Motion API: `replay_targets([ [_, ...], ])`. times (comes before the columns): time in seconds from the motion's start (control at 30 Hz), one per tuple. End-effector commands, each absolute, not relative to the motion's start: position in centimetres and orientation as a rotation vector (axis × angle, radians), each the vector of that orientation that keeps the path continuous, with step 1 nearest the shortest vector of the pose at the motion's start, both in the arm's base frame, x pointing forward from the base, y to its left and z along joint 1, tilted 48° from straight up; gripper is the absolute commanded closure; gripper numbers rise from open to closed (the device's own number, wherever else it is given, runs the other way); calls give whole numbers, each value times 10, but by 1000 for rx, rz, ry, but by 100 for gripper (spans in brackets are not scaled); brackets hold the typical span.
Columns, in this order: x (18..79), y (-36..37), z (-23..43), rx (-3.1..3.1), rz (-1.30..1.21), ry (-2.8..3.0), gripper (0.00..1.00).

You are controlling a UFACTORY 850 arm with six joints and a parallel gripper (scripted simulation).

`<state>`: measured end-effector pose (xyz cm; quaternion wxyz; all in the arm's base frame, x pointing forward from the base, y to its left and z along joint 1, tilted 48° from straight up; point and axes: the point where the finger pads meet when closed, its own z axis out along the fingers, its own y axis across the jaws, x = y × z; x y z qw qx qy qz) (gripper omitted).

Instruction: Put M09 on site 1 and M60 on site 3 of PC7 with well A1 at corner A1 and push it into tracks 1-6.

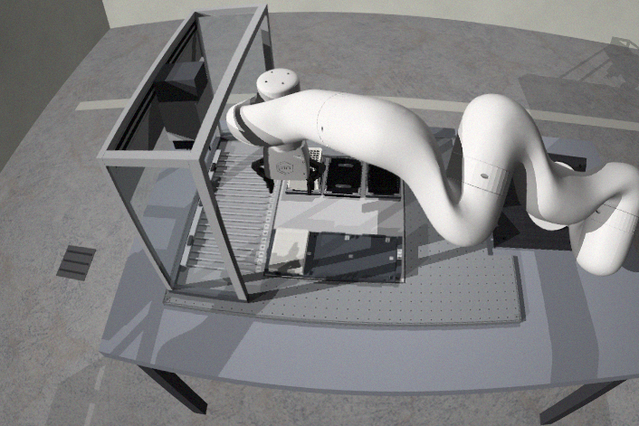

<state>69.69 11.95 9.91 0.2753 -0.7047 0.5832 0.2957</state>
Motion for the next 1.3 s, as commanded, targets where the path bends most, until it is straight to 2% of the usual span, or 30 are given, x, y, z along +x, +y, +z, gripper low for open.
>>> replay_targets([
  [0.0,701,101,84,-1894,793,1567,0],
  [1.27,719,-15,-18,-1894,793,1567,0],
])
